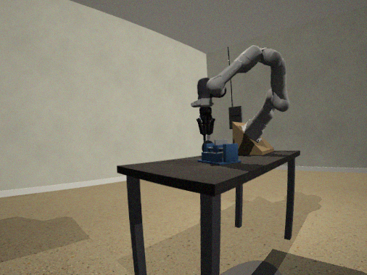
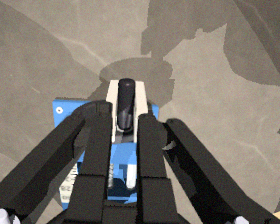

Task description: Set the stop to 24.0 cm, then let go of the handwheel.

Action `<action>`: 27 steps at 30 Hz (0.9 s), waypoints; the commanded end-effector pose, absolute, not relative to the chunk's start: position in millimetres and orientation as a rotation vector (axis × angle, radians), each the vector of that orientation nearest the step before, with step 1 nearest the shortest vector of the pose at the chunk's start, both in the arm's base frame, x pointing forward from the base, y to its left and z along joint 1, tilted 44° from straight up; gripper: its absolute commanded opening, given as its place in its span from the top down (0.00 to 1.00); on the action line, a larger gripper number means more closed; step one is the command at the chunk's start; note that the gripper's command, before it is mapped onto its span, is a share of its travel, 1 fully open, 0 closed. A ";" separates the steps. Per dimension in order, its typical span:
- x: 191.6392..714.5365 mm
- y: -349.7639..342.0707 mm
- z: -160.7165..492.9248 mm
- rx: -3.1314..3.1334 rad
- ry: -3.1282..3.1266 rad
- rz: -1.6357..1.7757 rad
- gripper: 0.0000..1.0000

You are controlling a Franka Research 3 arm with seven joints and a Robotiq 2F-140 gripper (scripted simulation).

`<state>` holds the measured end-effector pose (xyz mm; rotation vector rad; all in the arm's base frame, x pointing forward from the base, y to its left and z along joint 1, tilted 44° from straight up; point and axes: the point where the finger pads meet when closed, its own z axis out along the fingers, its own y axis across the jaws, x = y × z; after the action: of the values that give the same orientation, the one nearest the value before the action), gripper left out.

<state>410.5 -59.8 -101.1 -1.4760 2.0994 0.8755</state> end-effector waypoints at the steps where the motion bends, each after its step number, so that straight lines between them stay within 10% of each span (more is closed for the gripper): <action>1: 419.6 -64.6 -101.9 -1.471 2.112 0.860 0.96; 27: 432.8 -67.4 -106.1 -1.471 2.112 0.860 0.96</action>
<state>431.2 -67.4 -104.1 -1.4720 2.1063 0.8595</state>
